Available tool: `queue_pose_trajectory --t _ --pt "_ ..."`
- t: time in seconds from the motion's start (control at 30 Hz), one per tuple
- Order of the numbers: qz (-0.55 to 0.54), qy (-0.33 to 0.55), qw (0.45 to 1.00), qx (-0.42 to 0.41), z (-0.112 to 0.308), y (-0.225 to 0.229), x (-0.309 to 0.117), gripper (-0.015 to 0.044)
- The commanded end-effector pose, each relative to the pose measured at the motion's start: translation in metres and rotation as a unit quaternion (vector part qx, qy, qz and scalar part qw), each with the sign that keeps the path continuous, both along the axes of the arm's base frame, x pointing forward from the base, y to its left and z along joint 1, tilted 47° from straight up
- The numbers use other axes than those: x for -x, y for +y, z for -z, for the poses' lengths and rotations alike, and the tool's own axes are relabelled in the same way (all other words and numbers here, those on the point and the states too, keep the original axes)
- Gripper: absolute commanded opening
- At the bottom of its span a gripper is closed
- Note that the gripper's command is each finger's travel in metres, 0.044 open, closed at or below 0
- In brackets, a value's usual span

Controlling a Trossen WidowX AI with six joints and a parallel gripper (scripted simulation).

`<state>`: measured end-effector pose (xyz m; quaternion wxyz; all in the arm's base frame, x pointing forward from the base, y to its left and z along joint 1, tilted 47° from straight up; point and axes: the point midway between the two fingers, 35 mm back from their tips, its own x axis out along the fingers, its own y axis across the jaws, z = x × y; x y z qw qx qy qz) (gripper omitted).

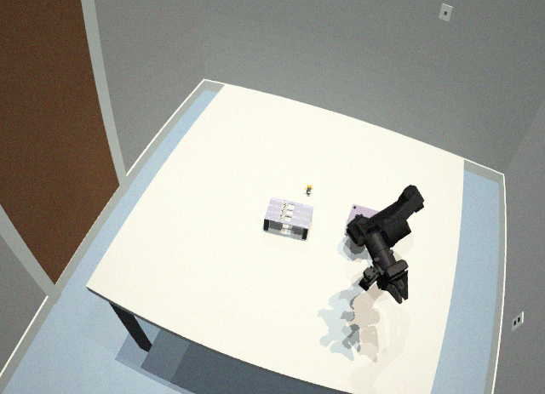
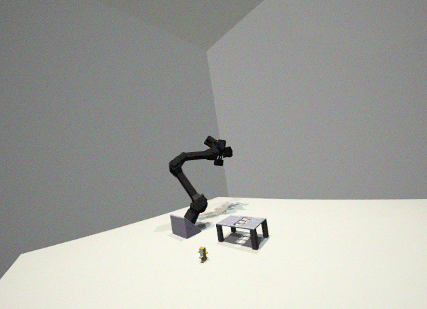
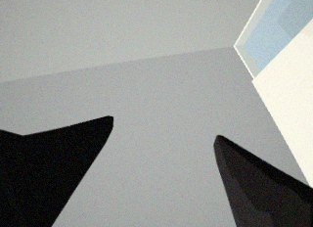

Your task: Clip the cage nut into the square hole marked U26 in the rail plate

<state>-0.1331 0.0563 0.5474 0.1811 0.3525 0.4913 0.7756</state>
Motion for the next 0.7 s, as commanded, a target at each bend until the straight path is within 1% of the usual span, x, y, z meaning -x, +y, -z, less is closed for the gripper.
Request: queue_pose_trajectory --t 0.0,0.03,0.13,0.33,0.57,0.67 --pt "0.003 0.003 1.000 0.000 0.000 0.002 -0.001 0.0426" --pt "0.013 0.011 1.000 -0.001 -0.001 0.006 -0.006 0.0440" --pt "0.068 0.033 0.997 -0.006 -0.005 0.032 -0.031 0.0440" --pt "0.175 0.030 0.984 -0.015 -0.006 0.077 -0.085 0.0440" --pt "0.314 0.011 0.949 -0.005 0.006 0.120 -0.168 0.0440" --pt "0.376 0.007 0.927 0.001 0.011 0.128 -0.203 0.0440"
